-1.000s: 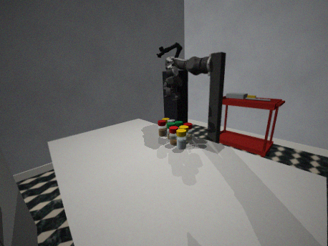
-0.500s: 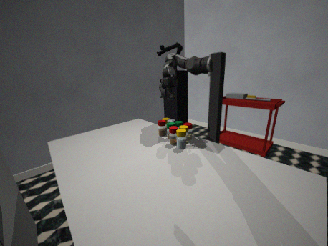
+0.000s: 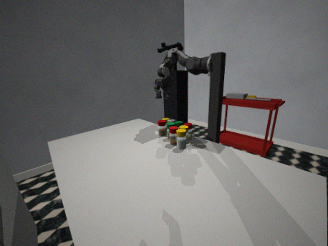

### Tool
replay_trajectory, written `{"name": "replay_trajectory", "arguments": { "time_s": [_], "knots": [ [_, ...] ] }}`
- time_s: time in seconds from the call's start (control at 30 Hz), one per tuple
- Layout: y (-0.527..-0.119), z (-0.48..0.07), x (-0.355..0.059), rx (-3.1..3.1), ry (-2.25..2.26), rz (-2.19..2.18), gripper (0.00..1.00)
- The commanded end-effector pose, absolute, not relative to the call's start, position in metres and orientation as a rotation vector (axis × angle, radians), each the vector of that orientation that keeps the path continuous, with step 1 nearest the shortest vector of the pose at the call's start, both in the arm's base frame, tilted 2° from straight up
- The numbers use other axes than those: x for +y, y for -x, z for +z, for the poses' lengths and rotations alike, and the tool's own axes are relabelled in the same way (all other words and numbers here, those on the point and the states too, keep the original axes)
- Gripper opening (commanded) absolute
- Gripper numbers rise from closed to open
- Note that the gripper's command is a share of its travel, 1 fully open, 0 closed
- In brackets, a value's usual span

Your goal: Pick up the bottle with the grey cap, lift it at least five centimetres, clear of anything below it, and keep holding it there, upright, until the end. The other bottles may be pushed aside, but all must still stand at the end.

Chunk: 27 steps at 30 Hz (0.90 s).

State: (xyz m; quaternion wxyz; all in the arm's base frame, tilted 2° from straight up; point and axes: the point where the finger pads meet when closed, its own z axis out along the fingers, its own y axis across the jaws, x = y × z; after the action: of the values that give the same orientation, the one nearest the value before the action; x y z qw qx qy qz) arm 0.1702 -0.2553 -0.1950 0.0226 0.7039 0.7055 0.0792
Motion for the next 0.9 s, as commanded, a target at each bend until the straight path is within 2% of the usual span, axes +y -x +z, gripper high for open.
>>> {"name": "replay_trajectory", "arguments": {
  "time_s": [0.0, 0.2, 0.43, 0.77, 0.87],
  "knots": [
    [-0.164, -0.195, -0.260, 2.213, -2.197, 0.225, 0.45],
    [-0.140, -0.195, -0.306, 2.176, -2.303, 0.017, 0.45],
    [-0.140, -0.195, -0.306, 2.176, -2.303, 0.017, 0.45],
    [-0.150, -0.252, -0.309, 2.181, -2.289, 0.022, 0.45],
    [-0.150, -0.252, -0.309, 2.181, -2.289, 0.022, 0.45]
  ]
}}
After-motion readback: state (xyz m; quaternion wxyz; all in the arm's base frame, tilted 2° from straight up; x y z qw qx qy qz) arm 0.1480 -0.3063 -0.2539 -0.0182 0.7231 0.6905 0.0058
